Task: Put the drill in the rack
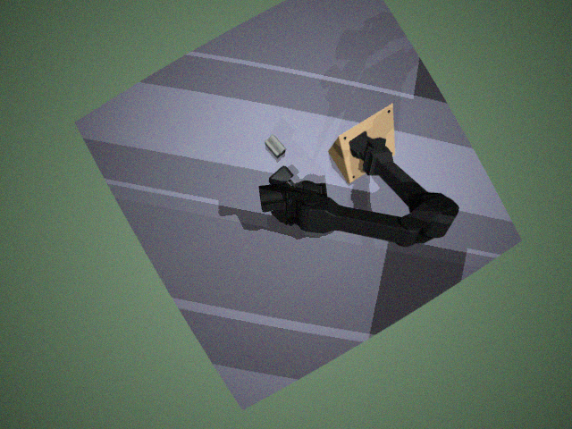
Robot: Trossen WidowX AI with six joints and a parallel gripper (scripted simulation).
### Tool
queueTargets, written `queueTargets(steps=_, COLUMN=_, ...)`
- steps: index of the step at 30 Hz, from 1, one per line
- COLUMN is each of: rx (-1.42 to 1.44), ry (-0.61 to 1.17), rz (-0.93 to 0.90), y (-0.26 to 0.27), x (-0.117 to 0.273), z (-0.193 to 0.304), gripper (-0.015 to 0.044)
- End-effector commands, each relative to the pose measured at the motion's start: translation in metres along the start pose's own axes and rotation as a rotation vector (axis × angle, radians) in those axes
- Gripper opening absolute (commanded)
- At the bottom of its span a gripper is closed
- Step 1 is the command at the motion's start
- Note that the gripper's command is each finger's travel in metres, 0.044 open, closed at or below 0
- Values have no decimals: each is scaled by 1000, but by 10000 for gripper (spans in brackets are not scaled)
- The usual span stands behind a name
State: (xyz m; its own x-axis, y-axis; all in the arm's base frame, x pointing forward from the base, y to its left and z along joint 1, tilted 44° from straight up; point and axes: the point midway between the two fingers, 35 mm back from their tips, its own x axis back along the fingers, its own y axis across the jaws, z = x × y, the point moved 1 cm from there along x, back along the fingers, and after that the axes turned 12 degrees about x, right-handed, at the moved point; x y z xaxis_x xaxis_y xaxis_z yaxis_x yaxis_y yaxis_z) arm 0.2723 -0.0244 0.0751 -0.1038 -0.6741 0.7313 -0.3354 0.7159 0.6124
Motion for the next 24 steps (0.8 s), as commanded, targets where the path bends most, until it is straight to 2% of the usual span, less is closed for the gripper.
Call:
queueTargets(steps=1, rx=-14, ry=44, rz=-36, y=4, x=-18, z=9, gripper=0)
queueTargets(steps=24, rx=-14, ry=44, rz=-37, y=6, x=-27, z=11, gripper=0)
